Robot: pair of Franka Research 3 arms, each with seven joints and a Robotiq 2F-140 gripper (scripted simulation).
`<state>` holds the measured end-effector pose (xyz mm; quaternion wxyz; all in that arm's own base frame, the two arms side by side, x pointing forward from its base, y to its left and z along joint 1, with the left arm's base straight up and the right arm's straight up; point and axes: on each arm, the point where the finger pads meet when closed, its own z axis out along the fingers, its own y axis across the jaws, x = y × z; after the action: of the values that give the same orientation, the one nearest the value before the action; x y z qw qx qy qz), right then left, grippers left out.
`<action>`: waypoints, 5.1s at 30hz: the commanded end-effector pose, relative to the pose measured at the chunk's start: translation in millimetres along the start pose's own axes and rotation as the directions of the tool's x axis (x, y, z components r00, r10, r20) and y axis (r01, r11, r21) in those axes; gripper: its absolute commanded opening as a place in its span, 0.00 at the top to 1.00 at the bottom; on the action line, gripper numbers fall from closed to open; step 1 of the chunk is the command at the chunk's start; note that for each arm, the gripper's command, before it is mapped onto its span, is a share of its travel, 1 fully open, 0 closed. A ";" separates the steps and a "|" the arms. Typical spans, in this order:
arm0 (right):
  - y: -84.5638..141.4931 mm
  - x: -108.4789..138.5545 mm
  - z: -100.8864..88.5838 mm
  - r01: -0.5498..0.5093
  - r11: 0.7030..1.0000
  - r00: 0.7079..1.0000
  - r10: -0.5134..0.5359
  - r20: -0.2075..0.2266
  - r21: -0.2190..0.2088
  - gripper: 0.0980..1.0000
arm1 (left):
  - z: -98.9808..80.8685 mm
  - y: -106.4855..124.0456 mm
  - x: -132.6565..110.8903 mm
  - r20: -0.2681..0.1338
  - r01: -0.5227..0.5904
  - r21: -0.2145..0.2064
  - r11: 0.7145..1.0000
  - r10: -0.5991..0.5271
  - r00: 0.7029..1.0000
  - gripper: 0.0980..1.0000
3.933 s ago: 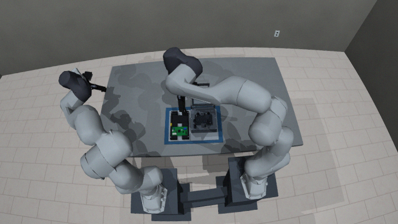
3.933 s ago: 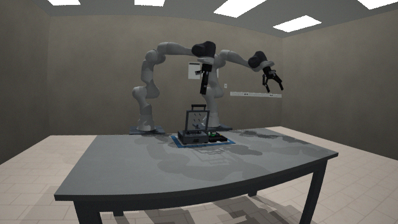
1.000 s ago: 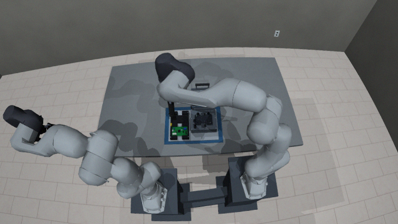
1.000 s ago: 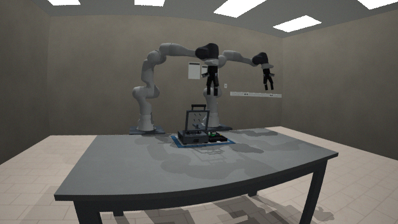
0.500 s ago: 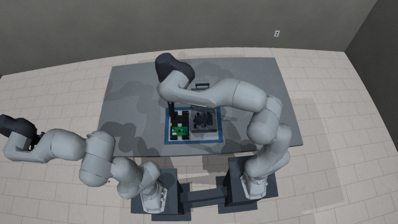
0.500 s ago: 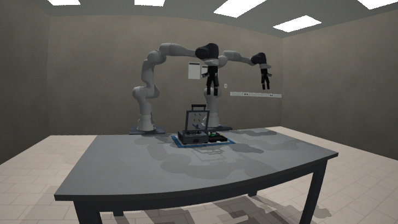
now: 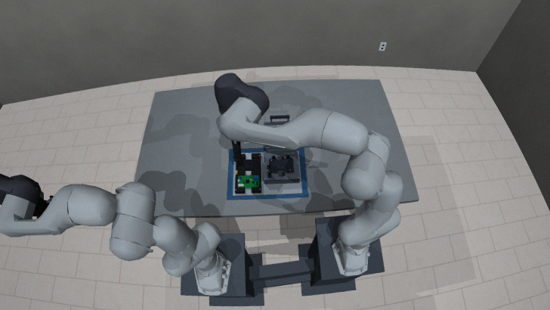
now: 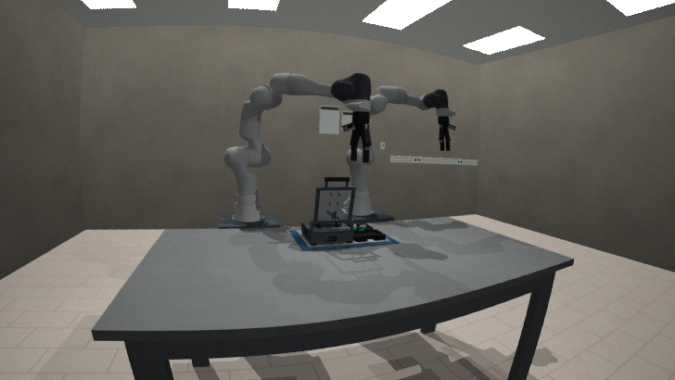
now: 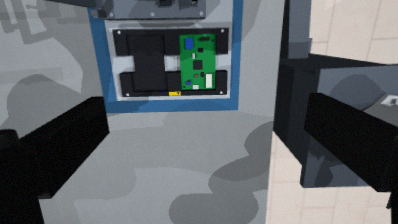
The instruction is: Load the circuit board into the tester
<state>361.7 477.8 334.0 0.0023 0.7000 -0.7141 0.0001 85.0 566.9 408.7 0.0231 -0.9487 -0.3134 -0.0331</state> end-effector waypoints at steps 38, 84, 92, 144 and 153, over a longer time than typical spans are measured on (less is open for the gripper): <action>-1.3 -1.1 -0.7 0.007 1.000 1.000 -0.007 0.004 0.003 0.42 | -9.6 -37.2 -67.8 0.071 0.131 -0.012 0.991 -0.130 0.989 0.00; -2.9 -2.2 -0.7 0.007 1.000 1.000 -0.007 0.003 0.003 0.42 | -9.6 -37.2 -67.8 0.071 0.131 -0.012 0.991 -0.130 0.989 0.00; -3.0 -2.2 -0.7 0.007 1.000 1.000 -0.007 0.003 0.003 0.42 | -9.6 -37.2 -67.8 0.071 0.131 -0.012 0.991 -0.130 0.989 0.00; -3.0 -2.3 6.0 0.007 1.000 1.000 -0.007 0.003 0.003 0.42 | -9.6 -37.2 -67.8 0.071 0.131 -0.012 0.991 -0.130 0.989 0.00; -3.1 -2.3 21.3 0.007 1.000 1.000 -0.007 0.003 0.003 0.42 | -9.6 -37.2 -67.8 0.071 0.131 -0.012 0.991 -0.130 0.989 0.00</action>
<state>361.4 478.0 316.9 0.0057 0.7016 -0.7126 0.0004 8.0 555.9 413.7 0.0018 -0.9270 -0.3750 -0.0038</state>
